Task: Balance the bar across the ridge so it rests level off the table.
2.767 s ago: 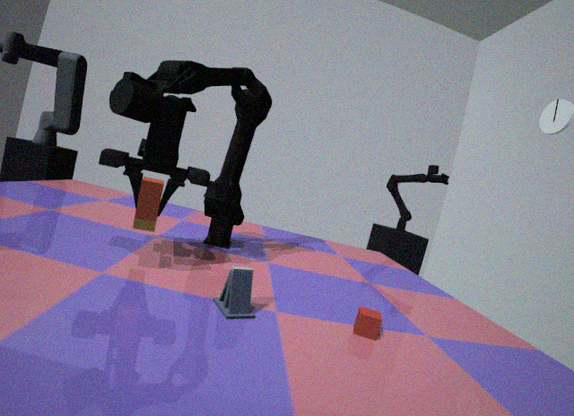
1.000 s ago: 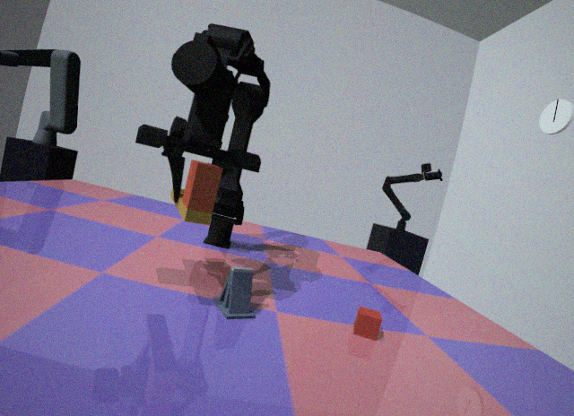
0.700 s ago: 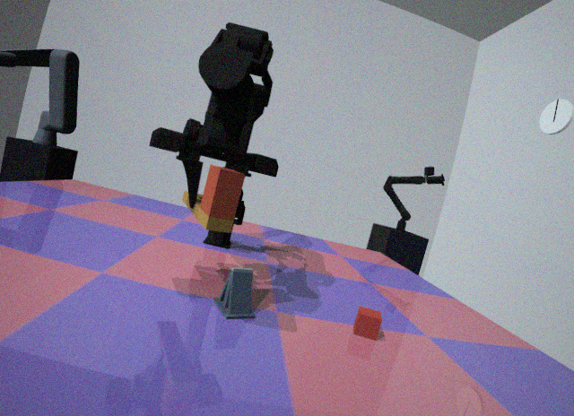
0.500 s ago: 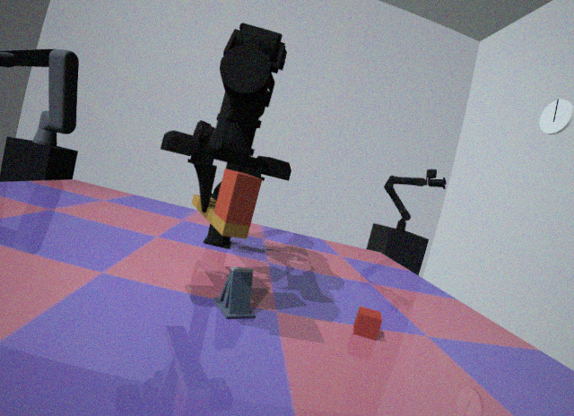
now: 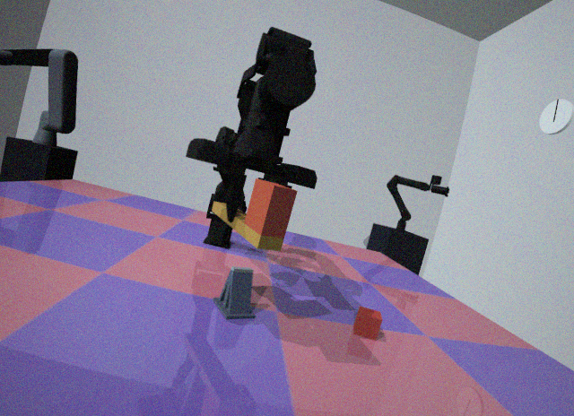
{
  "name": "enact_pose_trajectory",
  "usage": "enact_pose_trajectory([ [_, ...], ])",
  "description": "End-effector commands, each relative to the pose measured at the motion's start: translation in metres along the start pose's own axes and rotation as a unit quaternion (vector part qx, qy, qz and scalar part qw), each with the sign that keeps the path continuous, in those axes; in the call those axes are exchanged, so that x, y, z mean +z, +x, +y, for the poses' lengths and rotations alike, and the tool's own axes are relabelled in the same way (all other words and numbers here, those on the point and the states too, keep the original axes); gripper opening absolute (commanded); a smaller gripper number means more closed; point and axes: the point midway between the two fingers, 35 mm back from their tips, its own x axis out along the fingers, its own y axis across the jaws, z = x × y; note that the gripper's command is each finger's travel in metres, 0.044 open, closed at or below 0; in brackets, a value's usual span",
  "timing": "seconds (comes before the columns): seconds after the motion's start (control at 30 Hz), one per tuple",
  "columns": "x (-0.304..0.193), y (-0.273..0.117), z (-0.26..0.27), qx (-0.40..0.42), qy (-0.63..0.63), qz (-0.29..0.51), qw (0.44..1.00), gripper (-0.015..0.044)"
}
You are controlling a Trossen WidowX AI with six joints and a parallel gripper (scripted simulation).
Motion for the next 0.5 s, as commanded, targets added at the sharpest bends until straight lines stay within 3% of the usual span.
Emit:
enact_pose_trajectory([
  [0.0, -0.003, 0.002, -0.001, 0.001, 0.002, 0.004, 1.0, 0.0],
  [0.47, -0.004, 0.025, 0.0, 0.001, 0.002, 0.004, 1.0, 0.0],
])
